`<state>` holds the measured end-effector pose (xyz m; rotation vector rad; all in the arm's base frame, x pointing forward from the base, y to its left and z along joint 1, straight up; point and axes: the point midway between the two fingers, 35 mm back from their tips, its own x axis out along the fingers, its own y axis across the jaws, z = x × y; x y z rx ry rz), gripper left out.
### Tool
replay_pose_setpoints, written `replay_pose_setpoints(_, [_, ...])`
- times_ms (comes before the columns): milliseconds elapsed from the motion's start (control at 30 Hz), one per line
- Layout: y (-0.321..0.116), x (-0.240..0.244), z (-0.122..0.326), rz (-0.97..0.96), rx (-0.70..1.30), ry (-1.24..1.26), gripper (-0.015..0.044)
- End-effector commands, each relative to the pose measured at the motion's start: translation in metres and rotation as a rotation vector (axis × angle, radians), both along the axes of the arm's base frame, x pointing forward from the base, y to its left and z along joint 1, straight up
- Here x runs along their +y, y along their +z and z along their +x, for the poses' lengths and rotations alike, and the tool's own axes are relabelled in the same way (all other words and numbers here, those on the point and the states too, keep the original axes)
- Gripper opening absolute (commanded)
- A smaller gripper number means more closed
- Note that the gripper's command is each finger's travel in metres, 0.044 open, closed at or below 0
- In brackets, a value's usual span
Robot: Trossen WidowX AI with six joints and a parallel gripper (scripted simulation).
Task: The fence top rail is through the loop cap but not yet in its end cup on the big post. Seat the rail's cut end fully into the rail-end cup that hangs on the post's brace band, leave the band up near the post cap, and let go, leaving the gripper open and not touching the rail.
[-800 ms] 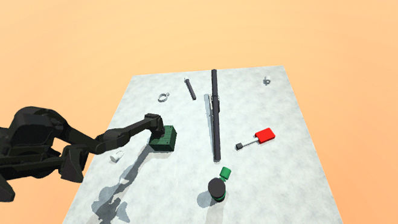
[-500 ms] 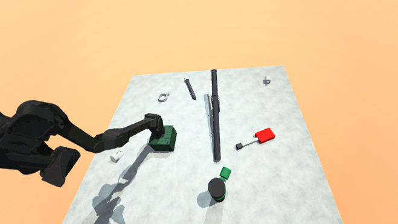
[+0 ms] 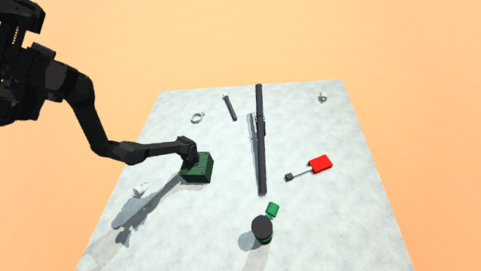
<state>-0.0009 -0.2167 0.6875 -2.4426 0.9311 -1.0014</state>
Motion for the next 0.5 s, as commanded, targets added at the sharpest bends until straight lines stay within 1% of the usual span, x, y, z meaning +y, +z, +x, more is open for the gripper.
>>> replay_pose_setpoints(0, [0.017, 0.042, 0.011, -0.236, 0.123, -0.150, 0.0440])
replay_pose_setpoints(200, [0.031, 0.107, 0.046, -0.593, 0.345, -0.375, 0.0440])
replay_pose_setpoints(333, [0.028, 0.152, 0.084, -0.861, 0.521, -0.533, 0.0440])
replay_pose_setpoints(467, [0.014, 0.189, 0.130, -1.128, 0.700, -0.672, 0.0440])
